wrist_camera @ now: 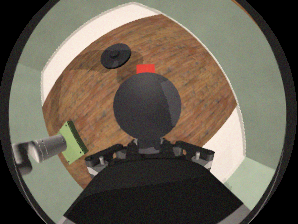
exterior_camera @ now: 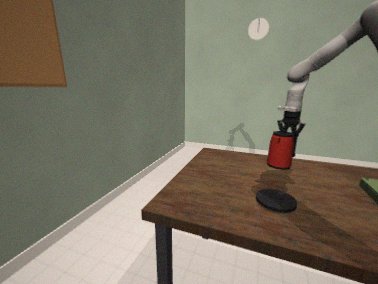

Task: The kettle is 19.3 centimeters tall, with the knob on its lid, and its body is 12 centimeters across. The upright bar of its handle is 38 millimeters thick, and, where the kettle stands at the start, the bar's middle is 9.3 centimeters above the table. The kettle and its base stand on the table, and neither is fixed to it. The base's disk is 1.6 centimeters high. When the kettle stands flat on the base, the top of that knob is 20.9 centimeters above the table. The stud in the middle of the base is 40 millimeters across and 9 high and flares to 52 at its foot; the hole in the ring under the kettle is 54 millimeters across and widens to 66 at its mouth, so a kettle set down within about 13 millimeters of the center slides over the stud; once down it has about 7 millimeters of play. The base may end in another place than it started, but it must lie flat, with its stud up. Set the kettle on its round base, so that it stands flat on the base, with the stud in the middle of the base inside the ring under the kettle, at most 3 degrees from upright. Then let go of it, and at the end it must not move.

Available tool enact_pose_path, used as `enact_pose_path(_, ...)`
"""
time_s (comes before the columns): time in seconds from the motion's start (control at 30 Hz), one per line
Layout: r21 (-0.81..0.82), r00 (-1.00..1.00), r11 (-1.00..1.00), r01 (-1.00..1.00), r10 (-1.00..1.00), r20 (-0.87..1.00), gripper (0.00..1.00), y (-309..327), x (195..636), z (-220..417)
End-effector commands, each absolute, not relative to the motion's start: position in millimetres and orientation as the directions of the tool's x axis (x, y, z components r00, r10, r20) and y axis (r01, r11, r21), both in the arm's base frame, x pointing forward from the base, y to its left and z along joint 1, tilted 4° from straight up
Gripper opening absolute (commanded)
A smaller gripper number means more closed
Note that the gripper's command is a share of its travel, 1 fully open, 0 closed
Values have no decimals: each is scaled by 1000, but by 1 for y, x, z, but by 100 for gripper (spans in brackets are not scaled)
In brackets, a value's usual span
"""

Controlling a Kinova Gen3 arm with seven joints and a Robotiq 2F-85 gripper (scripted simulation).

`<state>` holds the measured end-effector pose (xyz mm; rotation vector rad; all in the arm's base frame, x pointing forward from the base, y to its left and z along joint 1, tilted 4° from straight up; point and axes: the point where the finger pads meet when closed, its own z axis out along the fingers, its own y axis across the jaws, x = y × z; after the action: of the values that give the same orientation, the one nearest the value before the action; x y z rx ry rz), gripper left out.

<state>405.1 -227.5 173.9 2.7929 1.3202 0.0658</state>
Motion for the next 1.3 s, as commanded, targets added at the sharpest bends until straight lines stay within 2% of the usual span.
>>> enact_pose_path(0.0,67,632,-632,772,774,18,0,-225,406,175)
enact_pose_path(1.27,67,632,-632,772,774,18,0,-161,420,174)
